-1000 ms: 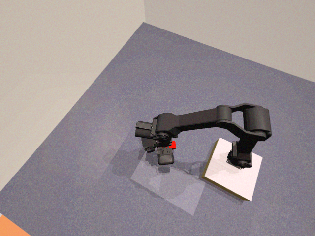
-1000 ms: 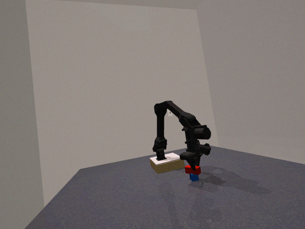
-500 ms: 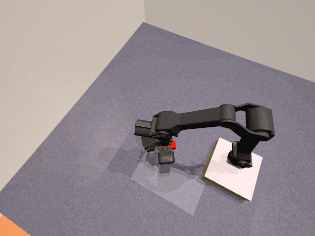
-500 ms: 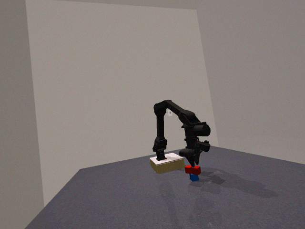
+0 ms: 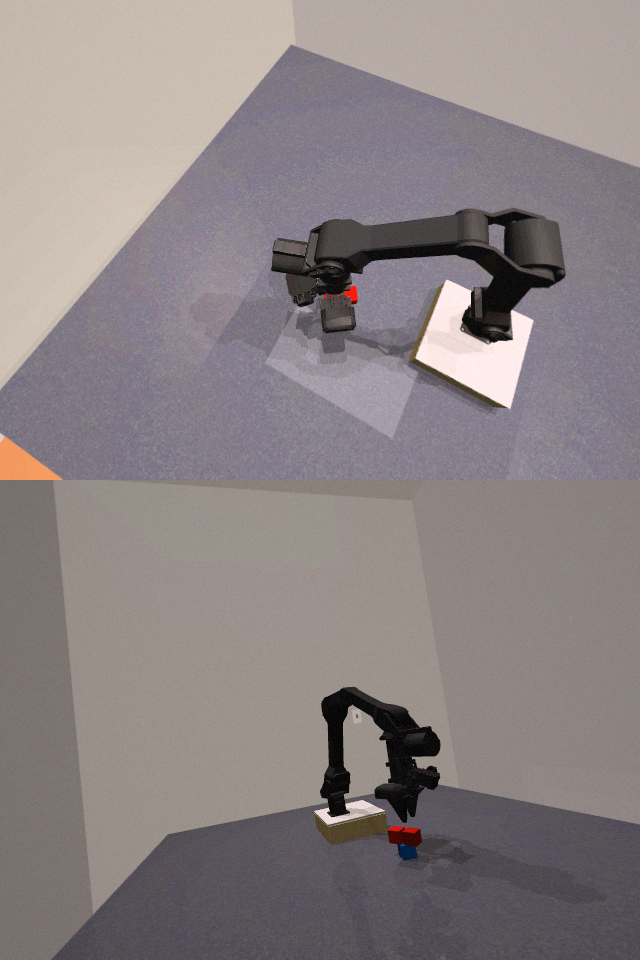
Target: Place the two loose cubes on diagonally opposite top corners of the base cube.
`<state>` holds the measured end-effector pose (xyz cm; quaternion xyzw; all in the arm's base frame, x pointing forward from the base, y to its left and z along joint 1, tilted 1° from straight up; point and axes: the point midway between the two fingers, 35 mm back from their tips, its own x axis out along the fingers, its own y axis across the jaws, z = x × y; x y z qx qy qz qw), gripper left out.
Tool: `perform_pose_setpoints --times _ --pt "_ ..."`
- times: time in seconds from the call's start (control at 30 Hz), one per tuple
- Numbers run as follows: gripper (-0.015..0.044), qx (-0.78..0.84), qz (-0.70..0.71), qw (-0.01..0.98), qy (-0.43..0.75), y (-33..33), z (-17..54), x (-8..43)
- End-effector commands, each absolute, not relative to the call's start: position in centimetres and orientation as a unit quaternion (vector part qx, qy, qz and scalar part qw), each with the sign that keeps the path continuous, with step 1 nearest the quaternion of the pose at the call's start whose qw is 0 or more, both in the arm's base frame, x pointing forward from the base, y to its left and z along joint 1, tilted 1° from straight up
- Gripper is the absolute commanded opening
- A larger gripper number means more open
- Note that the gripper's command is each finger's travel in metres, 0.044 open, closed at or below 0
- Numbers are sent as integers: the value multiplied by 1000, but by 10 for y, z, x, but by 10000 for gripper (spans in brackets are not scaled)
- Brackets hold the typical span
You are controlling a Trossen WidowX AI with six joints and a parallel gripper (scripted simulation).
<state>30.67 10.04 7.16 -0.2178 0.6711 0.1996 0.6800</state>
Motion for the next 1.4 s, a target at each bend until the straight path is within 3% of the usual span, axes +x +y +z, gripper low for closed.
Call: perform_pose_setpoints --times 0.0,0.57,0.83,1.1,1.37 --pt "205 -217 199 683 668 101 80 307" --pt "205 -217 199 683 668 101 99 307" --pt "400 -218 201 681 670 103 101 305" --pt "400 -215 204 680 671 198 102 247" --pt "400 -214 204 680 671 206 102 240"
